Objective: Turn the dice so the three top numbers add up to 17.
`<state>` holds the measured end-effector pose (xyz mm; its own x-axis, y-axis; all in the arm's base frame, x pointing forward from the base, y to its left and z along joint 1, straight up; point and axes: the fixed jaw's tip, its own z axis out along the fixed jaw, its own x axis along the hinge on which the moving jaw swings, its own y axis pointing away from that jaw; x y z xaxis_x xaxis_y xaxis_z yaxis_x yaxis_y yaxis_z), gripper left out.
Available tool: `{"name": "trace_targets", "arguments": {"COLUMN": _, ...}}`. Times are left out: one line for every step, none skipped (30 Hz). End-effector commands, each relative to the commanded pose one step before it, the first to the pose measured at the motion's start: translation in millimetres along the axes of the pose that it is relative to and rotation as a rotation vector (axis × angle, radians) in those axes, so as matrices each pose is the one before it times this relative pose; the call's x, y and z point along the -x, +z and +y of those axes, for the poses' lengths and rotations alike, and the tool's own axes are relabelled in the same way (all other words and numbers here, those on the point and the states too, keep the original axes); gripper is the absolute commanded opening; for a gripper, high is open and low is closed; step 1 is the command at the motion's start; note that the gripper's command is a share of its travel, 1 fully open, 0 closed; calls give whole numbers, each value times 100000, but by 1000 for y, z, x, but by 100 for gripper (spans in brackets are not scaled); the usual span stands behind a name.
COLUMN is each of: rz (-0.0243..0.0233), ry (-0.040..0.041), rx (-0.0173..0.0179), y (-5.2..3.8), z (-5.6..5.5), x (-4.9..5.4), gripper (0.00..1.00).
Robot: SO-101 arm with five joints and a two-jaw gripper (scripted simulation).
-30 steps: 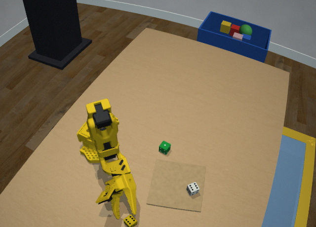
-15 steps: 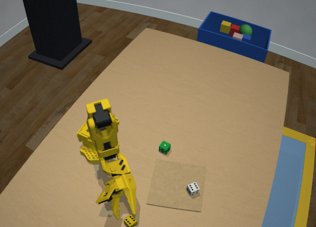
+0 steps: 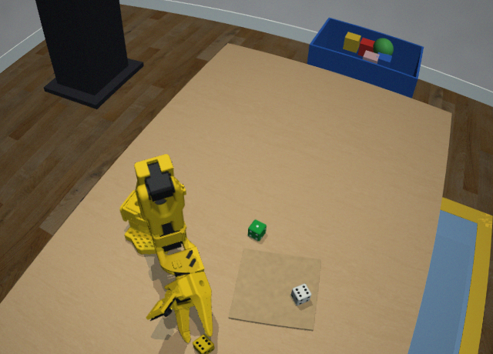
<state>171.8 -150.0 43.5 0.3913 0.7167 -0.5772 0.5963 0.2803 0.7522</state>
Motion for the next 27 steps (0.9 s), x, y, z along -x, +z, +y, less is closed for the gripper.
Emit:
{"name": "trace_targets", "arguments": {"rz": 3224, "ry": 11056, "rx": -2031, "y": 10140, "z": -4684, "x": -7375, "gripper": 33}}
{"name": "trace_targets", "arguments": {"rz": 629, "ry": -1337, "rx": -1019, "y": 2229, "z": -1078, "x": -782, "gripper": 33}}
{"name": "trace_targets", "arguments": {"rz": 670, "ry": -1396, "rx": -1049, "y": 2301, "z": -1065, "x": -792, "gripper": 33}}
{"name": "trace_targets", "arguments": {"rz": 712, "ry": -1452, "rx": -1084, "y": 2372, "z": -1036, "x": -806, "gripper": 33}}
{"name": "trace_targets", "arguments": {"rz": 757, "ry": -1505, "rx": -1115, "y": 2426, "z": -1003, "x": -814, "gripper": 33}}
{"name": "trace_targets", "arguments": {"rz": 802, "ry": -1565, "rx": -1144, "y": 2485, "z": -962, "x": -814, "gripper": 33}}
{"name": "trace_targets", "arguments": {"rz": 847, "ry": -1615, "rx": -1166, "y": 2532, "z": -919, "x": -806, "gripper": 33}}
{"name": "trace_targets", "arguments": {"rz": 895, "ry": -1666, "rx": -1191, "y": 2561, "z": -869, "x": -799, "gripper": 33}}
{"name": "trace_targets", "arguments": {"rz": 943, "ry": -1720, "rx": -1213, "y": 2594, "z": -806, "x": -783, "gripper": 33}}
{"name": "trace_targets", "arguments": {"rz": 989, "ry": -1768, "rx": -1229, "y": 2602, "z": -743, "x": -760, "gripper": 33}}
{"name": "trace_targets", "arguments": {"rz": 1040, "ry": -1817, "rx": -1247, "y": 2615, "z": -680, "x": -735, "gripper": 33}}
{"name": "trace_targets", "arguments": {"rz": 1091, "ry": -1863, "rx": -1256, "y": 2600, "z": -603, "x": -698, "gripper": 33}}
{"name": "trace_targets", "arguments": {"rz": 1136, "ry": -1906, "rx": -1264, "y": 2591, "z": -531, "x": -663, "gripper": 33}}
{"name": "trace_targets", "arguments": {"rz": 1191, "ry": -1949, "rx": -1272, "y": 2554, "z": -458, "x": -618, "gripper": 33}}
{"name": "trace_targets", "arguments": {"rz": 1217, "ry": -1976, "rx": -1252, "y": 2514, "z": -382, "x": -570, "gripper": 33}}
{"name": "trace_targets", "arguments": {"rz": 276, "ry": -1214, "rx": -212, "y": 2454, "z": -312, "x": -517, "gripper": 32}}
{"name": "trace_targets", "arguments": {"rz": 0, "ry": 0, "rx": 0, "y": 0, "z": 0, "x": 0, "gripper": 32}}
{"name": "trace_targets", "arguments": {"rz": 0, "ry": 0, "rx": 0, "y": 0, "z": 0, "x": 0, "gripper": 32}}
{"name": "trace_targets", "arguments": {"rz": 1383, "ry": -2206, "rx": -1336, "y": 2376, "z": -263, "x": -482, "gripper": 32}}
{"name": "trace_targets", "arguments": {"rz": 289, "ry": -1325, "rx": -191, "y": 2300, "z": -181, "x": -420, "gripper": 32}}
{"name": "trace_targets", "arguments": {"rz": 302, "ry": -1313, "rx": -181, "y": 2195, "z": -143, "x": -374, "gripper": 32}}
{"name": "trace_targets", "arguments": {"rz": 315, "ry": -1306, "rx": -178, "y": 2091, "z": -99, "x": -337, "gripper": 32}}
{"name": "trace_targets", "arguments": {"rz": 343, "ry": -1312, "rx": -184, "y": 1971, "z": -55, "x": -290, "gripper": 32}}
{"name": "trace_targets", "arguments": {"rz": 368, "ry": -1326, "rx": -193, "y": 1845, "z": -13, "x": -244, "gripper": 32}}
{"name": "trace_targets", "arguments": {"rz": 382, "ry": -1342, "rx": -190, "y": 1705, "z": 29, "x": -193, "gripper": 32}}
{"name": "trace_targets", "arguments": {"rz": 398, "ry": -1357, "rx": -191, "y": 1558, "z": 69, "x": -143, "gripper": 32}}
{"name": "trace_targets", "arguments": {"rz": 411, "ry": -1375, "rx": -191, "y": 1403, "z": 111, "x": -87, "gripper": 32}}
